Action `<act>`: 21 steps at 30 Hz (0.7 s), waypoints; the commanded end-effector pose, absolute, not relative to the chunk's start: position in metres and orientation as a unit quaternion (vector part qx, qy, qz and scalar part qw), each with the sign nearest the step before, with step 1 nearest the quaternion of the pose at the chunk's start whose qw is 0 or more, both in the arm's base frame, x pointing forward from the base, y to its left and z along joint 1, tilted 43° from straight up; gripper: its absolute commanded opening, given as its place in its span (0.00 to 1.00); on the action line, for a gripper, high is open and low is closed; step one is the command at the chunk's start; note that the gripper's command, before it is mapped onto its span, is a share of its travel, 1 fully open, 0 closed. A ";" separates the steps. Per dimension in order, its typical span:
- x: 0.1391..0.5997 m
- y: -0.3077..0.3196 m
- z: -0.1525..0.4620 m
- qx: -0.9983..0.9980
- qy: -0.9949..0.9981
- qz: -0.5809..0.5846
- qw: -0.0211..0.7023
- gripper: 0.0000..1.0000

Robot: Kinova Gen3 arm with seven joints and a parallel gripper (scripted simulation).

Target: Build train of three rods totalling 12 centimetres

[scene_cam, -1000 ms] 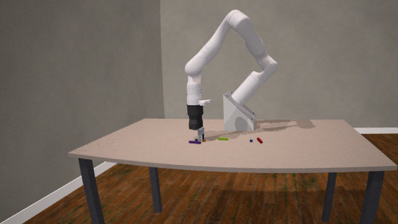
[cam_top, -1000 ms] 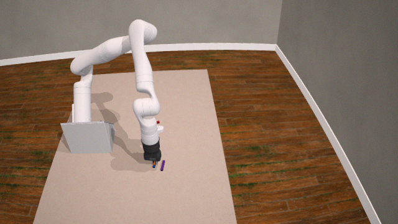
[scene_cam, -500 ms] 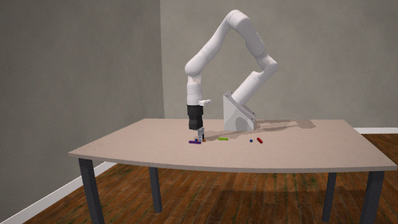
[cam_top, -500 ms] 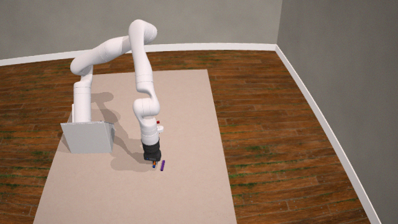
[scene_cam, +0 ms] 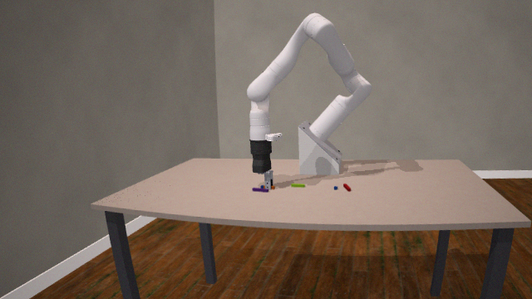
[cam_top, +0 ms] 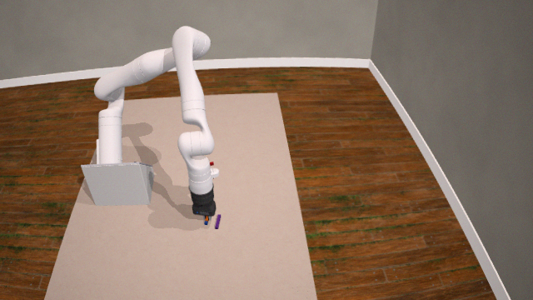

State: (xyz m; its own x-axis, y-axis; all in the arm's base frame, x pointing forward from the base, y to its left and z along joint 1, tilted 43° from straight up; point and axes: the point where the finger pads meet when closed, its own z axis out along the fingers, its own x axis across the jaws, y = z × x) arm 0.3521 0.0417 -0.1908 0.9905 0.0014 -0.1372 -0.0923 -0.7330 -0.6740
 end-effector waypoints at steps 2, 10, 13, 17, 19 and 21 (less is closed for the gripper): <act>0.353 0.041 -0.191 -0.929 0.025 0.063 0.364 0.24; 0.353 0.041 -0.191 -0.929 0.025 0.063 0.364 0.36; 0.353 0.041 -0.191 -0.929 0.025 0.063 0.364 0.42; 0.353 0.041 -0.191 -0.929 0.025 0.063 0.364 0.54; 0.353 0.041 -0.191 -0.929 0.025 0.063 0.364 0.54; 0.353 0.041 -0.191 -0.929 0.025 0.063 0.364 0.54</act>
